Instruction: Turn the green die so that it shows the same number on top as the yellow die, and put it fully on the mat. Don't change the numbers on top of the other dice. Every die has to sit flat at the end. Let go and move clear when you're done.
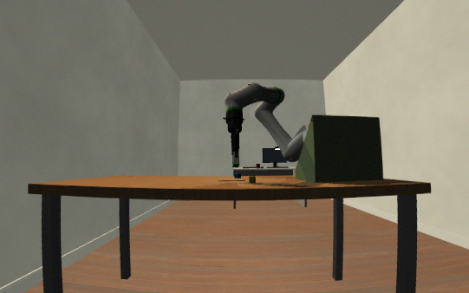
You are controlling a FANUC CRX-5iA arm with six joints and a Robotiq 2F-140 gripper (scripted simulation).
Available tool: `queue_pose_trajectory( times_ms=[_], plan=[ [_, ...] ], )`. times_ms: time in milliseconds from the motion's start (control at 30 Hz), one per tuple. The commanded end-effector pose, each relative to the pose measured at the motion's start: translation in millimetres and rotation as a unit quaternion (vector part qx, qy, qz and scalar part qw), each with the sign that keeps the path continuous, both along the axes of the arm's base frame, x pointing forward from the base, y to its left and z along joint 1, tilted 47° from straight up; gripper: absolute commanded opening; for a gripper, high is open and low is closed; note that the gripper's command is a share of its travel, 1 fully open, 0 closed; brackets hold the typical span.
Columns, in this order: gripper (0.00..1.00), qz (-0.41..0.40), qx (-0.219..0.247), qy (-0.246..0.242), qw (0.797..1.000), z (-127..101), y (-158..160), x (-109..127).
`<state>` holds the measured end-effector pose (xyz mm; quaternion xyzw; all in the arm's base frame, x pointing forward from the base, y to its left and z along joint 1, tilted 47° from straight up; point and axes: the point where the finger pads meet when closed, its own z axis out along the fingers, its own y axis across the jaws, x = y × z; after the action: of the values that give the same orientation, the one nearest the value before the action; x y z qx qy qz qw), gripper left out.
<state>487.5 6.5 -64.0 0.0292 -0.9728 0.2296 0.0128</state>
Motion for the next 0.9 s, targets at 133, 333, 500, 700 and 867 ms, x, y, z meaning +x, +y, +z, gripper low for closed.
queue_pose_trajectory(
  times_ms=[133,333,500,700,867],
  plan=[
    [0.16,0.055,0.111,0.009,0.992,-50.3,55.3,-9.7],
    [0.16,0.098,0.191,-0.011,0.977,-75.7,102.1,-11.0],
    [0.16,0.138,0.259,-0.052,0.954,-89.0,144.8,-4.4],
    [0.16,0.169,0.300,-0.102,0.933,-90.9,172.5,7.4],
    [0.16,0.198,0.323,-0.170,0.909,-84.1,190.5,26.1]
  ],
)
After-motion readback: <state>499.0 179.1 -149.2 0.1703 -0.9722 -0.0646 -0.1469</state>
